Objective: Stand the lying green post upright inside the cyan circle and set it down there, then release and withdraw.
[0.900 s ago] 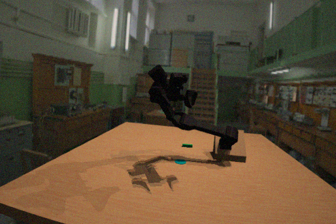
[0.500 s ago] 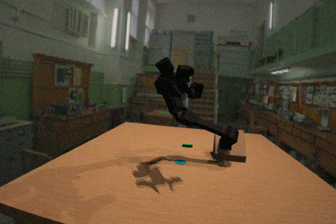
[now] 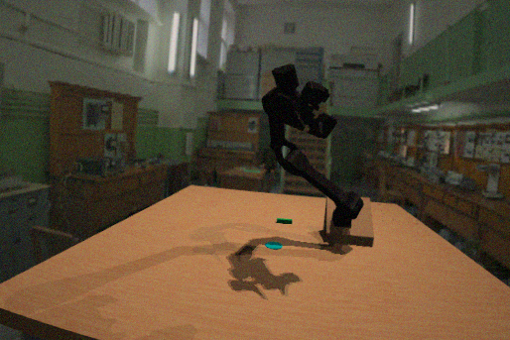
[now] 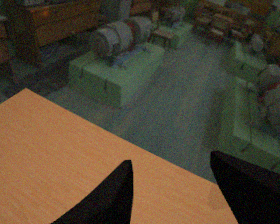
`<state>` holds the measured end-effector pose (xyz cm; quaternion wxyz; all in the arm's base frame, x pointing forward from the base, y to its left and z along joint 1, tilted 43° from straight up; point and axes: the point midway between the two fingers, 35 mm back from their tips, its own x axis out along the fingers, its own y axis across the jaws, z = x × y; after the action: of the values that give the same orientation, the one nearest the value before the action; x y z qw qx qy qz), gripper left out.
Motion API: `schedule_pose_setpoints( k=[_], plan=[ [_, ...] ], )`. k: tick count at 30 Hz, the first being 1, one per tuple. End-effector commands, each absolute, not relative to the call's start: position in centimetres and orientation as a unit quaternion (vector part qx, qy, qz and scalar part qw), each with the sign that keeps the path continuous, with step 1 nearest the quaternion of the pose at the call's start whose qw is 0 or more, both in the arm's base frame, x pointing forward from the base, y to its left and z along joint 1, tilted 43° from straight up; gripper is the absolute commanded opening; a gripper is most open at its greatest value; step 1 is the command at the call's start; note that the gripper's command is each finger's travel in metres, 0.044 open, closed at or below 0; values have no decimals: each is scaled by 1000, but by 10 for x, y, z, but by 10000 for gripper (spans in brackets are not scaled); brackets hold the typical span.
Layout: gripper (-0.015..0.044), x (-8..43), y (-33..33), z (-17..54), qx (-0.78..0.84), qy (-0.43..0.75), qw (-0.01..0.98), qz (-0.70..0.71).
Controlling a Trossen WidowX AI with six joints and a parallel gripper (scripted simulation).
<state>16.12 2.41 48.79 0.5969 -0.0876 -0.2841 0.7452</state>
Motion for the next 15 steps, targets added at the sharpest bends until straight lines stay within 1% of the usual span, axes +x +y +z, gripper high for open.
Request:
schedule_pose_setpoints(
  k=[1, 15],
  plan=[
    [233, 144, 23, 491, -117, -291, 602, 734],
    [233, 91, 32, 500, -222, -292, 628, 686]
  ],
)
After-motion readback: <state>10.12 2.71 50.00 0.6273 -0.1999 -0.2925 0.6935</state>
